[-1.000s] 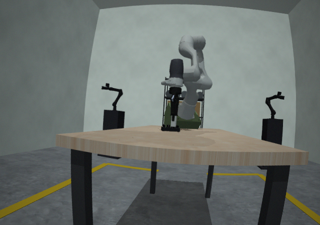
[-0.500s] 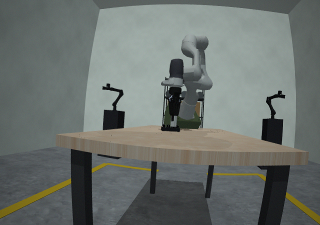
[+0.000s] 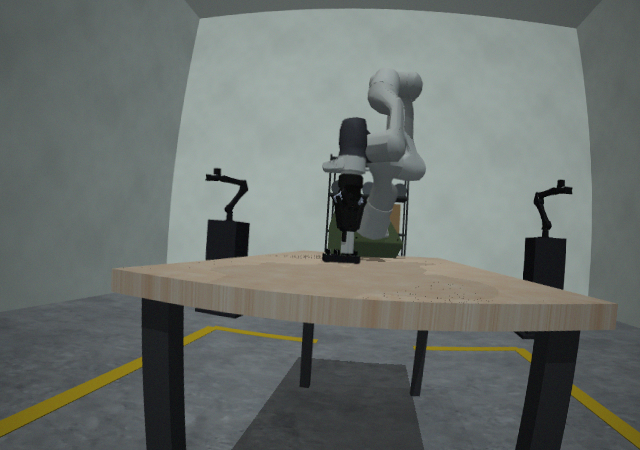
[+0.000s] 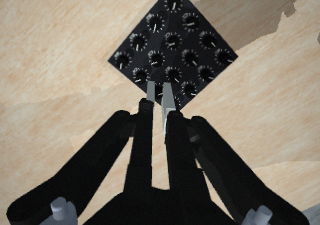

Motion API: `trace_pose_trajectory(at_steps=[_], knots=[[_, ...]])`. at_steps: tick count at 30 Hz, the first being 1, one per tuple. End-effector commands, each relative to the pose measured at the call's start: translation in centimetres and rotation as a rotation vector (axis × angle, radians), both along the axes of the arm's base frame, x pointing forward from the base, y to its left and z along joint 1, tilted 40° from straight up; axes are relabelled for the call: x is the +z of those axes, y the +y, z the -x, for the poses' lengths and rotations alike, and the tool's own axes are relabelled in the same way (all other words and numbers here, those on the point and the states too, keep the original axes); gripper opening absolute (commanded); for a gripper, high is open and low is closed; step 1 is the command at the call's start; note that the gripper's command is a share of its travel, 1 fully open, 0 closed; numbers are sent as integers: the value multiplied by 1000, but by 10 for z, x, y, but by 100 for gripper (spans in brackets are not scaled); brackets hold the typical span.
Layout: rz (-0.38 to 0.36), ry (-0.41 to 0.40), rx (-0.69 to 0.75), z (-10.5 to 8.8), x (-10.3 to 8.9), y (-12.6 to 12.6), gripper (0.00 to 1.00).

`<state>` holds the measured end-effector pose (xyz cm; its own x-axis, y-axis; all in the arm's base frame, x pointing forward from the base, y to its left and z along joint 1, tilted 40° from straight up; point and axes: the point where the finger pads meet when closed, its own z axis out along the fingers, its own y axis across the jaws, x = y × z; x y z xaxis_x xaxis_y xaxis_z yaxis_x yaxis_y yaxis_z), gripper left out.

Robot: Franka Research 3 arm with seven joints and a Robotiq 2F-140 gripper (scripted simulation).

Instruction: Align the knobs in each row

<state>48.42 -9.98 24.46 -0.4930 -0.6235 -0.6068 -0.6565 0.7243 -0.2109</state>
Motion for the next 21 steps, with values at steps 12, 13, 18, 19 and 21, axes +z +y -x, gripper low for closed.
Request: trace_pose_trajectory(at_steps=[12,13,18,19,21], knots=[[-186,100,-259,0,0,0,5],[-198,106,-275,0,0,0,5],[-253,134,-350,0,0,0,5],[-264,139,-363,0,0,0,5],[-283,149,-389,0,0,0,5]])
